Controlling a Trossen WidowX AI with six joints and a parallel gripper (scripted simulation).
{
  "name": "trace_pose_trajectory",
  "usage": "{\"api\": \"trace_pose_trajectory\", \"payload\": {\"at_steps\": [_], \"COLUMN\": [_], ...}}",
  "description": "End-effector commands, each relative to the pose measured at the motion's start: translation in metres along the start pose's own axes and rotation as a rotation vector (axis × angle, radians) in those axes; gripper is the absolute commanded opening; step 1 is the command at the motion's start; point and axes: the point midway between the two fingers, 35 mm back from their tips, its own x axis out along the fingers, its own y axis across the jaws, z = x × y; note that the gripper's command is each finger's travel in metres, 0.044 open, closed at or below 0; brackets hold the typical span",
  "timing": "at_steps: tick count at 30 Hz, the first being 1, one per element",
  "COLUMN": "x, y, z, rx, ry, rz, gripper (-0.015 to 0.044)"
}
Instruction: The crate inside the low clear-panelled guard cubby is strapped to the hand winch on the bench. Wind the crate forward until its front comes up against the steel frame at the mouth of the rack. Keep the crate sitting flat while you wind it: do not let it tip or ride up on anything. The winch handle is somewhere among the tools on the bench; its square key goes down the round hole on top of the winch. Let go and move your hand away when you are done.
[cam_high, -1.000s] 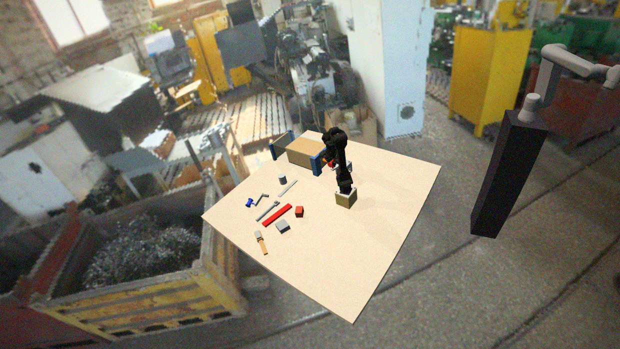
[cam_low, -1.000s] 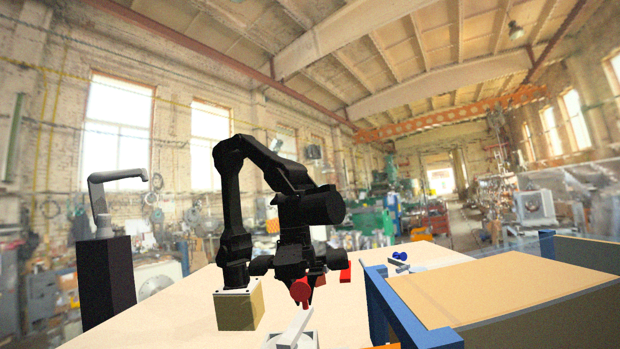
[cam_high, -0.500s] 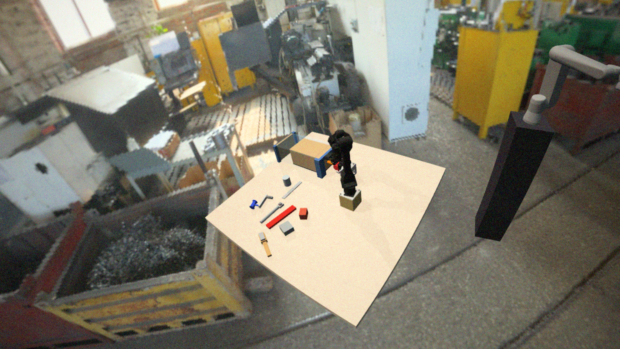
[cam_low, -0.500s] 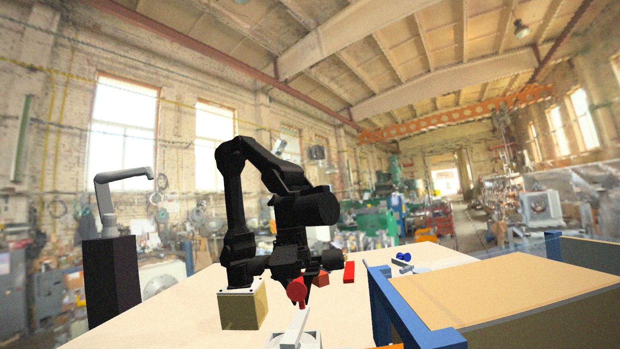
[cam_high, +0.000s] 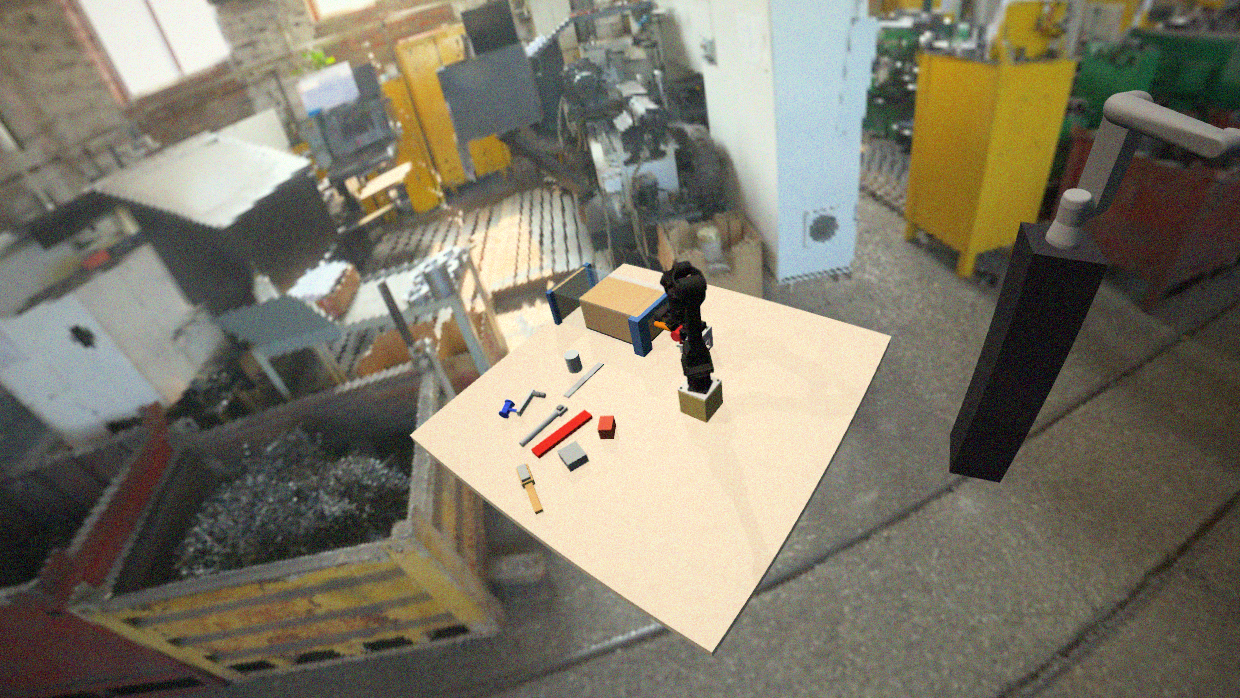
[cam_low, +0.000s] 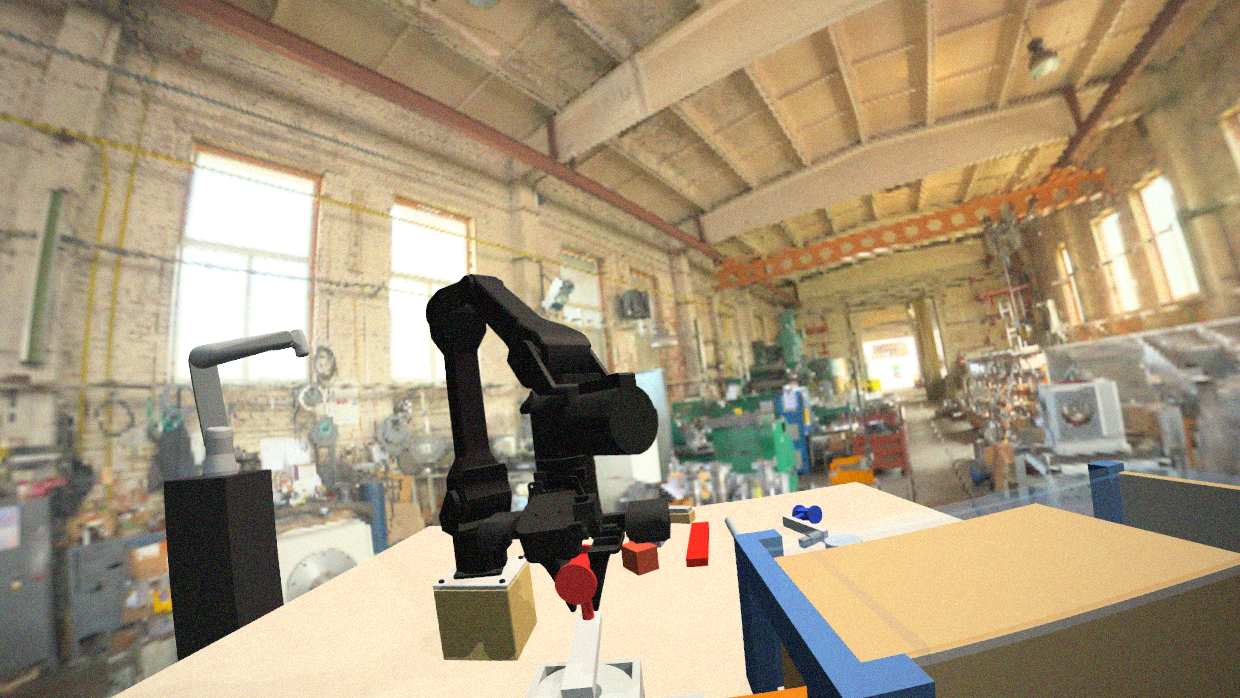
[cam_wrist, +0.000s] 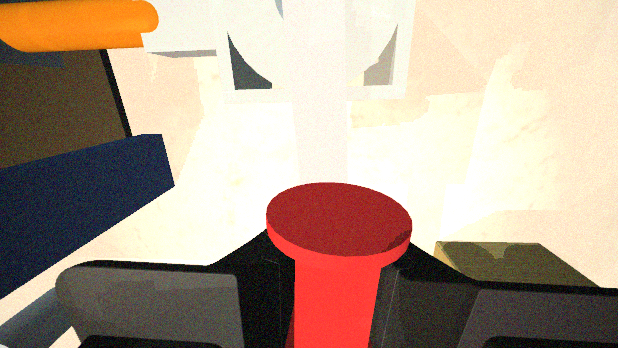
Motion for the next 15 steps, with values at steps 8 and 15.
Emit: {"api": "trace_pose_trajectory", "payload": {"at_steps": [8,15], "x": [-0.001,-0.001], "y": [-0.020,-0.027], "z": [-0.001,0.002], "rx": [-0.001,-0.001], "ry": [0.009,0.009], "rz": [-0.023,-0.023], "gripper": [0.0000,0.0000]}}
